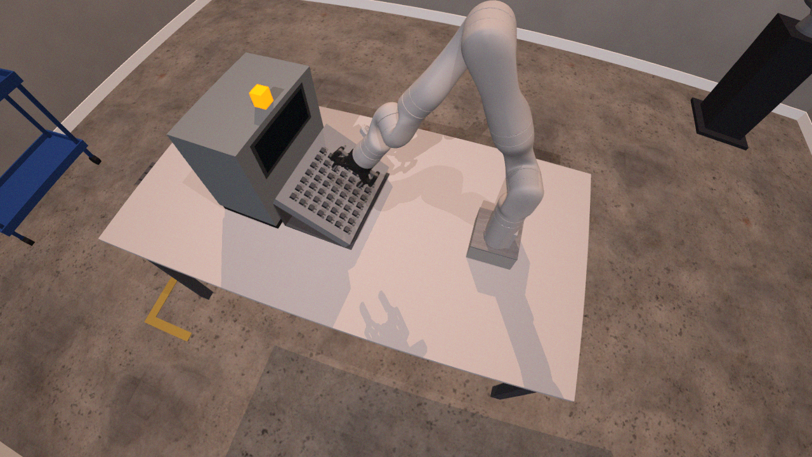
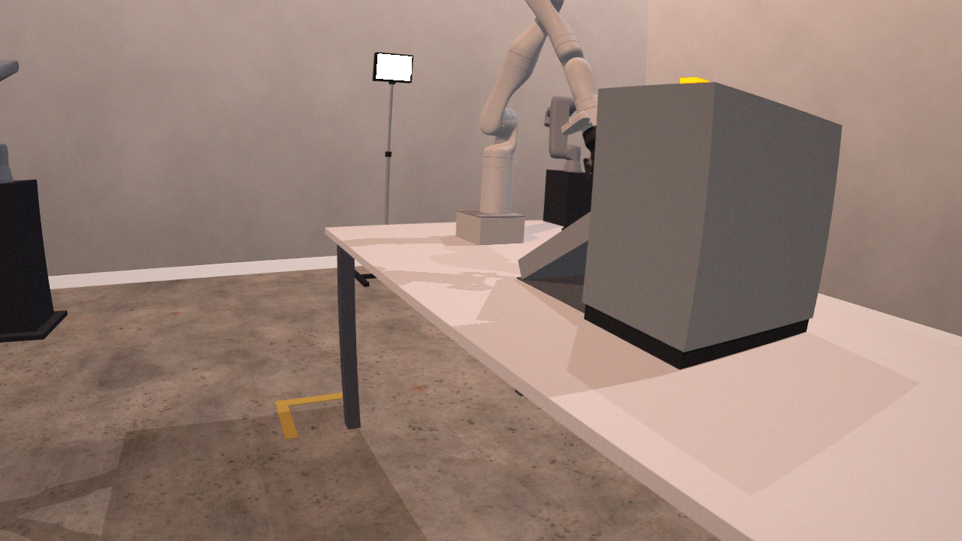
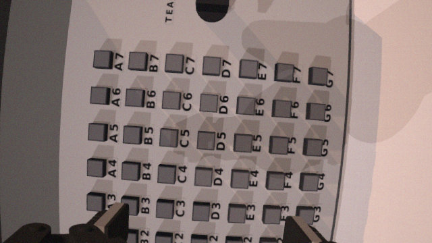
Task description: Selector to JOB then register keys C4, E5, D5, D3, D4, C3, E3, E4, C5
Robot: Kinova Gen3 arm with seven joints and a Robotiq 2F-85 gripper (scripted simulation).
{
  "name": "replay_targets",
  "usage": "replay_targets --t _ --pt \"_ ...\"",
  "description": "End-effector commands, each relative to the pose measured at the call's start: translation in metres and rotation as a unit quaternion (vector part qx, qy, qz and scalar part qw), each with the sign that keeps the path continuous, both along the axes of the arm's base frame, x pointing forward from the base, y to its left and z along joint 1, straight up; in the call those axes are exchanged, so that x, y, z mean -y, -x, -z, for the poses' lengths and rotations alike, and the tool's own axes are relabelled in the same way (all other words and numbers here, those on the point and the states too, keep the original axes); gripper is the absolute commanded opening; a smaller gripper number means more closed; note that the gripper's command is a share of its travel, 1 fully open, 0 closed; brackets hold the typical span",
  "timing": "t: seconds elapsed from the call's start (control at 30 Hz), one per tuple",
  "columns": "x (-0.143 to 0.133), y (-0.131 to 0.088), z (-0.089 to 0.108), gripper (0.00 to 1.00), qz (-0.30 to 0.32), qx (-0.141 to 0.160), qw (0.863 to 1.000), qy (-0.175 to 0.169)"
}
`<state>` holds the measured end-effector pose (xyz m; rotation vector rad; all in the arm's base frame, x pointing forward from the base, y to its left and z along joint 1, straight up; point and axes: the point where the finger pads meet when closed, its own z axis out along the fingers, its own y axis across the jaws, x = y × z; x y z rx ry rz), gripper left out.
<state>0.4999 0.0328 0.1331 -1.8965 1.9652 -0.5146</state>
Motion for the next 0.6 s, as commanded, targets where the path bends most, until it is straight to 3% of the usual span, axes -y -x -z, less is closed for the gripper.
replay_targets --t 0.0,0.2,0.23,0.57 --pt "0.0017 -0.0018 -0.0001 1.00 -0.005 0.003 1.000 0.001" --pt "0.0022 -0.0022 0.0001 1.00 -0.007 0.003 1.000 0.002" --pt "0.0022 -0.0022 0.0001 0.10 -0.007 0.003 1.000 0.002" --pt "0.0022 -0.0022 0.0001 0.10 -0.007 0.003 1.000 0.002"
